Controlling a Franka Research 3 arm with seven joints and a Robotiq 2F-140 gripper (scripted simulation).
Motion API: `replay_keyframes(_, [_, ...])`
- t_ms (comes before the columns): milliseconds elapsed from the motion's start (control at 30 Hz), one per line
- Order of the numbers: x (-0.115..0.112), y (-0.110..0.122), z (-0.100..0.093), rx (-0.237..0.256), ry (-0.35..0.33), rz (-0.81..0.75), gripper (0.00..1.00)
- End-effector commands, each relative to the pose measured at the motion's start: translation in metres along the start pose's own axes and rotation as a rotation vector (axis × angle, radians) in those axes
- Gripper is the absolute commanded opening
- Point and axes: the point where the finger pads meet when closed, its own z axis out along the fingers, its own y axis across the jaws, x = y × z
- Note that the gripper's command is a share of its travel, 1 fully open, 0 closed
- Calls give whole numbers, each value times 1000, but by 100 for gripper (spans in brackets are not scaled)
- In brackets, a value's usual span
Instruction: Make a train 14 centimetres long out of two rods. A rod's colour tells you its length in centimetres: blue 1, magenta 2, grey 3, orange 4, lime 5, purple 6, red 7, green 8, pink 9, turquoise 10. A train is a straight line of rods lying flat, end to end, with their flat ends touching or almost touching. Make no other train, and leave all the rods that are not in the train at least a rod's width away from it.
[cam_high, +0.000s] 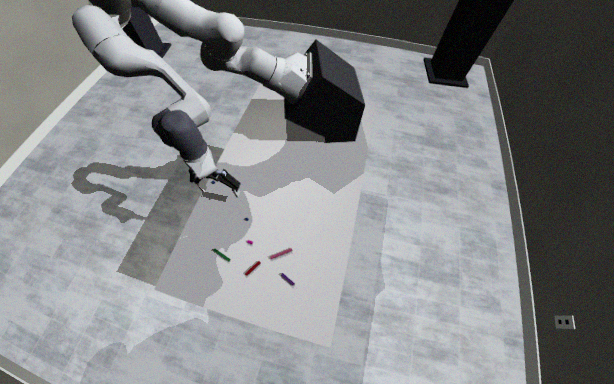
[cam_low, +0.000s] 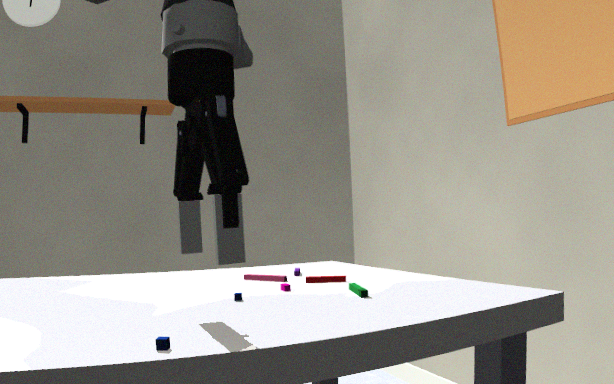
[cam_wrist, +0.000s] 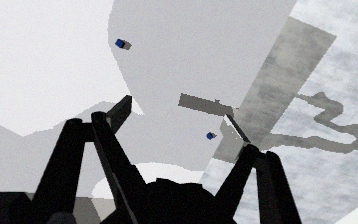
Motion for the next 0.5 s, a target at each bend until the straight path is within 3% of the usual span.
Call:
replay_keyframes(0, [12,-10,6,-26,-34,97,100])
replay_keyframes(100, [33,-35,3,-16,-31,100,100])
replay_keyframes(467, [35,-38,3,-15,-31,100,100])
